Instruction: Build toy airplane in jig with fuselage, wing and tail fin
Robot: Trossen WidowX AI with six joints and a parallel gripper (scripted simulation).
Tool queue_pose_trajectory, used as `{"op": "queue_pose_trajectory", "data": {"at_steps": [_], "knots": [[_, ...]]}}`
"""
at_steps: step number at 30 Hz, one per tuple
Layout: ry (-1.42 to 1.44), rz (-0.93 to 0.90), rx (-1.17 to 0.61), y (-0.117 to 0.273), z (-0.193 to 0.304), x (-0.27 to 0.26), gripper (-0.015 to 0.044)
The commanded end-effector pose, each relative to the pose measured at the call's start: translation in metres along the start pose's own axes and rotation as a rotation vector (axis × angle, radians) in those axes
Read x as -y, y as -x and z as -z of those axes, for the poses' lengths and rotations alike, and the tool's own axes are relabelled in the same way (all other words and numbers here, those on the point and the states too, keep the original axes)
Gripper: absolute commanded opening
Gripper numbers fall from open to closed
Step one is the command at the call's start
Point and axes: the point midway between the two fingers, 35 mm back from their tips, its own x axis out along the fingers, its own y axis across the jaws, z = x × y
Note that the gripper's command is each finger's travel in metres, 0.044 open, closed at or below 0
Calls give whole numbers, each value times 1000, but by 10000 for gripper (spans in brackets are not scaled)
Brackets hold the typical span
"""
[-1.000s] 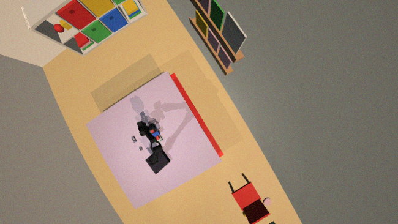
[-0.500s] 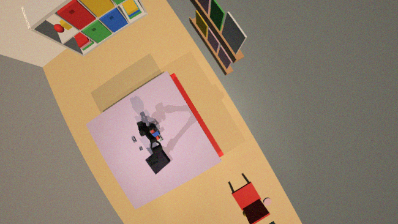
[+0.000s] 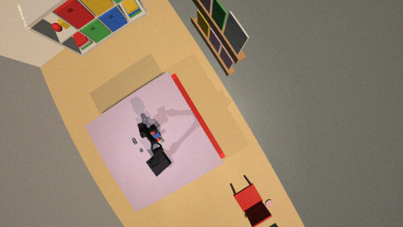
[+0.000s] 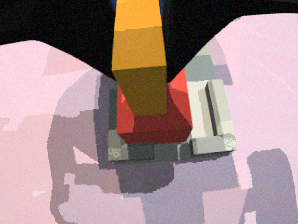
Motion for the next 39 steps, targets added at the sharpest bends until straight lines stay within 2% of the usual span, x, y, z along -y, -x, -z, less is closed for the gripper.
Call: {"op": "queue_pose_trajectory", "data": {"at_steps": [1, 11, 19, 39], "knots": [[4, -3, 1, 0, 0, -1, 66], [0, 0, 0, 2, 0, 0, 78], [4, -5, 1, 40, -1, 0, 66], [4, -5, 1, 25, -1, 0, 66]]}}
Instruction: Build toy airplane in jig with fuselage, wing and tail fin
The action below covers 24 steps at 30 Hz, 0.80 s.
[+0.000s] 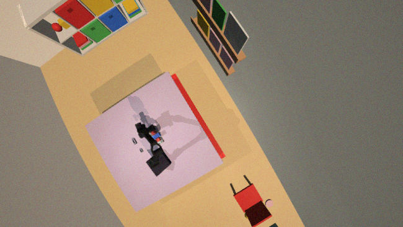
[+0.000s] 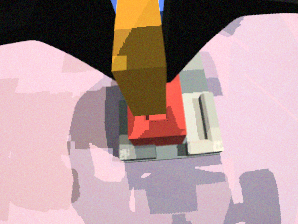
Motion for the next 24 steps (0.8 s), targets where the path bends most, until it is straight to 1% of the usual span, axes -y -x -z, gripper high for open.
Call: {"op": "queue_pose_trajectory", "data": {"at_steps": [1, 15, 24], "knots": [[8, 1, -7, -8, 2, -1, 66], [8, 3, -7, -30, 3, 0, 66], [8, 3, -7, -31, 3, 0, 66]]}}
